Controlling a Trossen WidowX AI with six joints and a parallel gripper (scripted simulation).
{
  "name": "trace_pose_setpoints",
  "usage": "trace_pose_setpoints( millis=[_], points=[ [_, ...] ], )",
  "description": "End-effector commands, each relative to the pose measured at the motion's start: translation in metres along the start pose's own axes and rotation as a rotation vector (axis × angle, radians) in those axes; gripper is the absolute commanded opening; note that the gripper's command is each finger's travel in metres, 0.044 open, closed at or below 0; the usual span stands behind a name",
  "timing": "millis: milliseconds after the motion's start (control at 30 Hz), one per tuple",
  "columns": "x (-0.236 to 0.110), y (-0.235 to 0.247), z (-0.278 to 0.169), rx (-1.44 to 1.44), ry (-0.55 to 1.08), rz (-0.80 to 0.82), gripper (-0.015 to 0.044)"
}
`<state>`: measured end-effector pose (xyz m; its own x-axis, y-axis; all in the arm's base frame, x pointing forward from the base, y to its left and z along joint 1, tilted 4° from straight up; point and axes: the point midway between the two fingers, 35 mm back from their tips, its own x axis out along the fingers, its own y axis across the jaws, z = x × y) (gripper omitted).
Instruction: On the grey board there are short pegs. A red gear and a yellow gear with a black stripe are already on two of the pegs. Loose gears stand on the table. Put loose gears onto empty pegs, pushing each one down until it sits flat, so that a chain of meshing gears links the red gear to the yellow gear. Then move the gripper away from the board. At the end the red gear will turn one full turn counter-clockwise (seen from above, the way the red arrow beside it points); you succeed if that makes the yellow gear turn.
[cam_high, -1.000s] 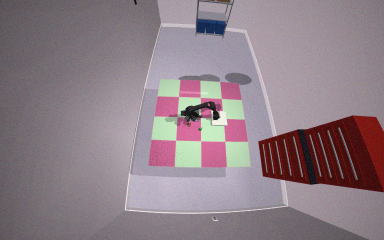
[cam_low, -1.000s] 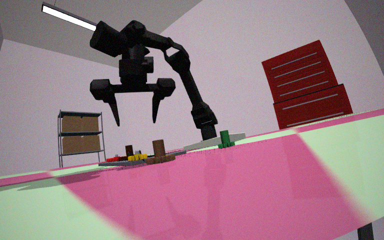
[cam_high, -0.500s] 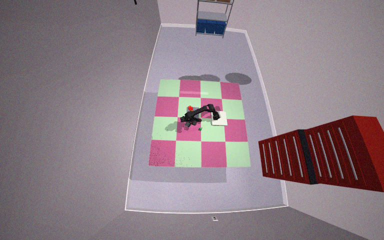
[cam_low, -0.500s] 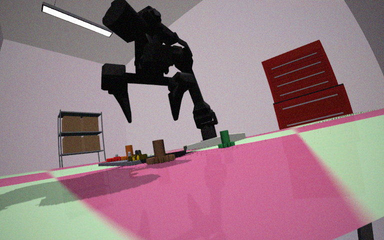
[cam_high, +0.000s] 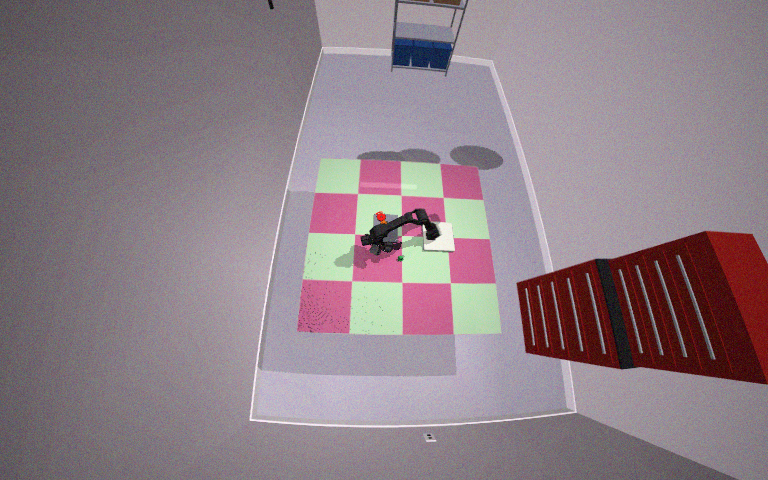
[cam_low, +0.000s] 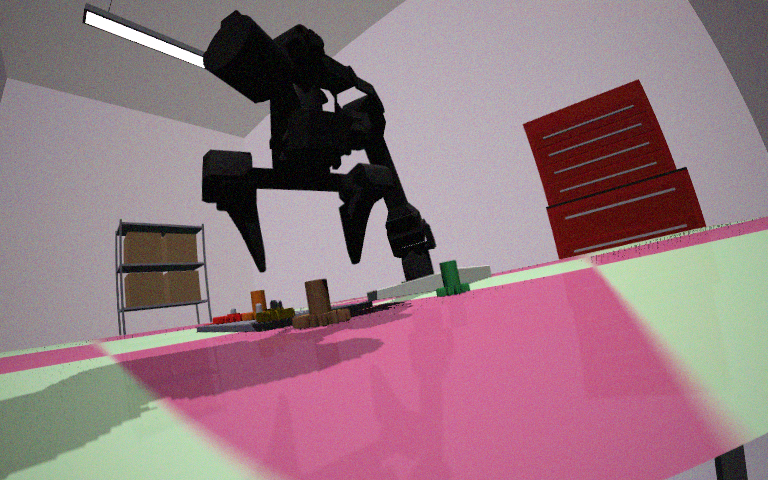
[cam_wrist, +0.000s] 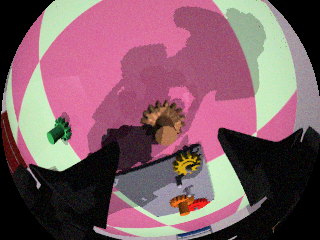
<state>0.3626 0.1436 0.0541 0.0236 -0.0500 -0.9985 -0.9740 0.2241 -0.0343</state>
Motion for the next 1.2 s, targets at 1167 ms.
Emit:
trace_pose_setpoints(
  millis=[1167],
  points=[
    [0.024,0.002,-0.002,-0.007,0.01,0.013,0.044]
  ],
)
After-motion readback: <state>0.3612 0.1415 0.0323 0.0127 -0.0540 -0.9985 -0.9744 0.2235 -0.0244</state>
